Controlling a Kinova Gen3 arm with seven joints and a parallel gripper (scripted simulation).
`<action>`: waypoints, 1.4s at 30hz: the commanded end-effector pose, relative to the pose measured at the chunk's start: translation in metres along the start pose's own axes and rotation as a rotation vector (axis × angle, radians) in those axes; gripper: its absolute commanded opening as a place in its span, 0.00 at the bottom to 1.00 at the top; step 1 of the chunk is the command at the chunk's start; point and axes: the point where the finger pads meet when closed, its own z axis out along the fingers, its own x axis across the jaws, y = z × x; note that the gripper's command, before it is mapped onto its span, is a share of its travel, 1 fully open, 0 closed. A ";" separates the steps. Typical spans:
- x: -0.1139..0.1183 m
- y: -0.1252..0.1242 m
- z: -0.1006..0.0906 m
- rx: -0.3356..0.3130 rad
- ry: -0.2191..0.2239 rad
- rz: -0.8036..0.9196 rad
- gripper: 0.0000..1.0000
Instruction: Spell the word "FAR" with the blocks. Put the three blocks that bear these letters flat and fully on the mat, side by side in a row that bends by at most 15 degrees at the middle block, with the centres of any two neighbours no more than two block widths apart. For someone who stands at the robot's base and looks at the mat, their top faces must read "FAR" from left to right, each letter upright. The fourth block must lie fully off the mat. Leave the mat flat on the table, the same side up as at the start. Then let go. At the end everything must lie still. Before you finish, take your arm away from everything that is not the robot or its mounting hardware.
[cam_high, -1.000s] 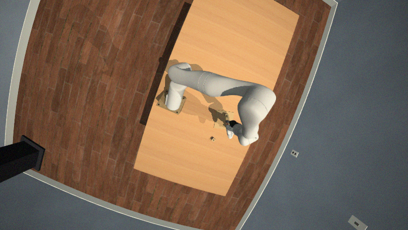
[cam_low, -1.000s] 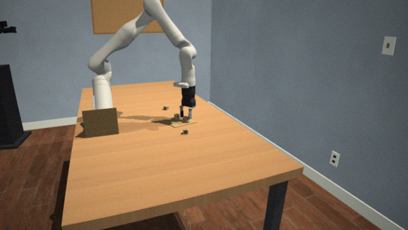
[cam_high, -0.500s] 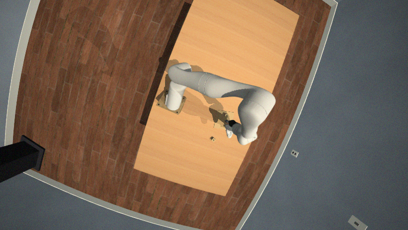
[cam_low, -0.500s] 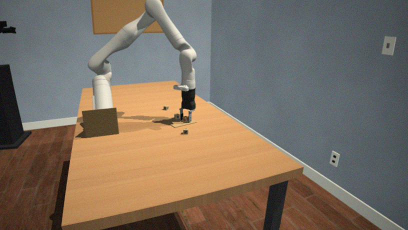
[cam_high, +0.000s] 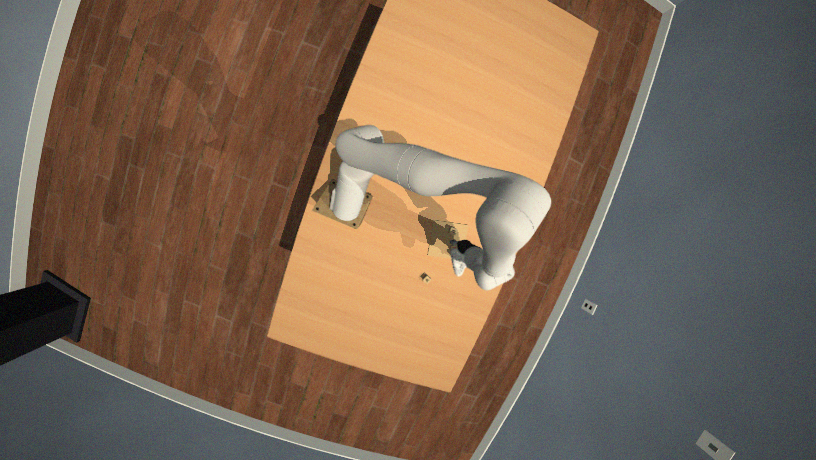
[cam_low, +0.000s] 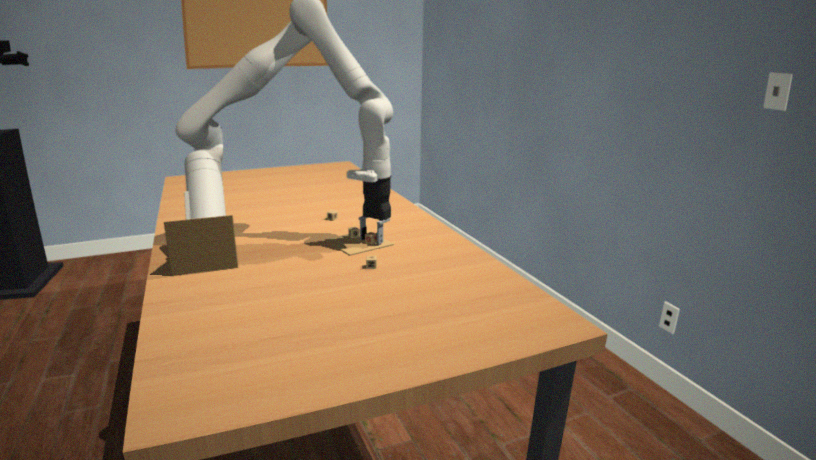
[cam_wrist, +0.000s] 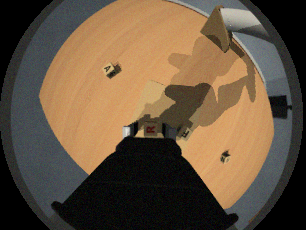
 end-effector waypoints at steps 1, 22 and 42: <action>0.002 0.001 0.003 -0.001 0.001 -0.003 1.00; 0.002 0.001 0.003 -0.001 0.001 -0.003 0.79; 0.002 0.001 0.003 -0.001 0.001 -0.003 0.49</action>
